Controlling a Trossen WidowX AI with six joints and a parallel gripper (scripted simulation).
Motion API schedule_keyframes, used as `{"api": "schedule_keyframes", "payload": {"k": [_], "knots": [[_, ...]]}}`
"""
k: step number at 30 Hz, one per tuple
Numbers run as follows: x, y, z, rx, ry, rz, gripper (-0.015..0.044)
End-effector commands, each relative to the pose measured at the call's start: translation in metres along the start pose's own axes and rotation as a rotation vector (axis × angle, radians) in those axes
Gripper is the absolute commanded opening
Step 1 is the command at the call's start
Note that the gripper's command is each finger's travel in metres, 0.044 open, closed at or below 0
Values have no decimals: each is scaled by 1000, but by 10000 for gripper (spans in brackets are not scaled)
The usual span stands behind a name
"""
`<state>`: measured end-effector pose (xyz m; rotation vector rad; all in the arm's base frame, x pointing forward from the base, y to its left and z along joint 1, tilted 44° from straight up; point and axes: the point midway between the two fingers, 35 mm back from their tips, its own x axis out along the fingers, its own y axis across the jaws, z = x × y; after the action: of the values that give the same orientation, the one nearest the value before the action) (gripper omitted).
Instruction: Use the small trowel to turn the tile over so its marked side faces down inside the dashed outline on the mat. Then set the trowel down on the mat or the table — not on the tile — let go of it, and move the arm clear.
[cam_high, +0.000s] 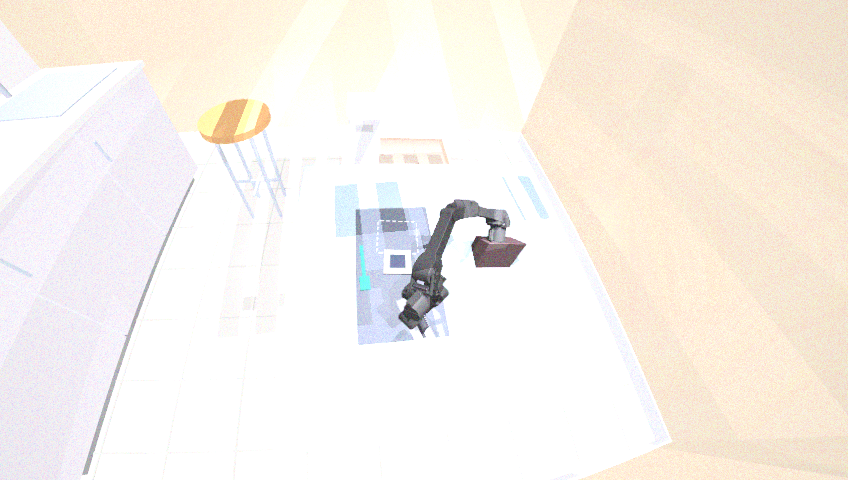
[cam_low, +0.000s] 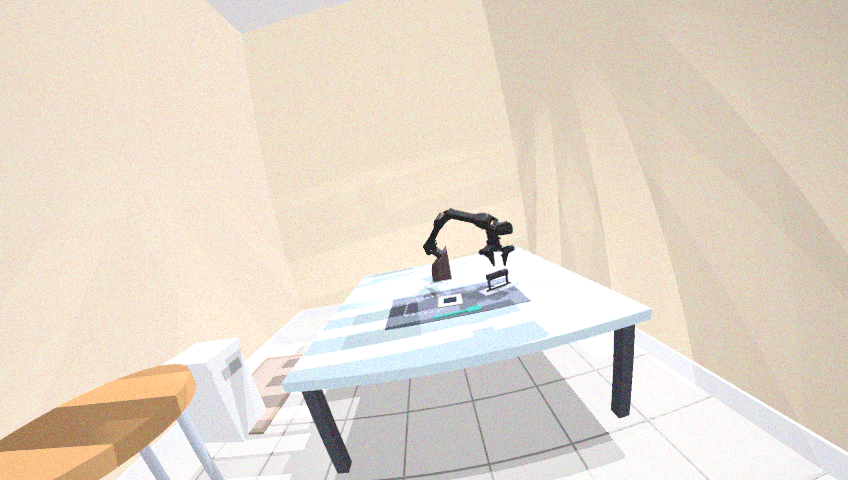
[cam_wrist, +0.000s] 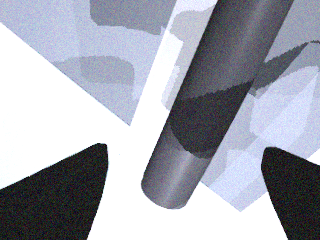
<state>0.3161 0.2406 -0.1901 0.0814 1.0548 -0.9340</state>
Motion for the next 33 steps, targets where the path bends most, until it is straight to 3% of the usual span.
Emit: {"api": "schedule_keyframes", "payload": {"k": [1,33], "knots": [[-1,2,1,-61,-5,25,300],[17,17,-11,-905,-176,265,300]]}}
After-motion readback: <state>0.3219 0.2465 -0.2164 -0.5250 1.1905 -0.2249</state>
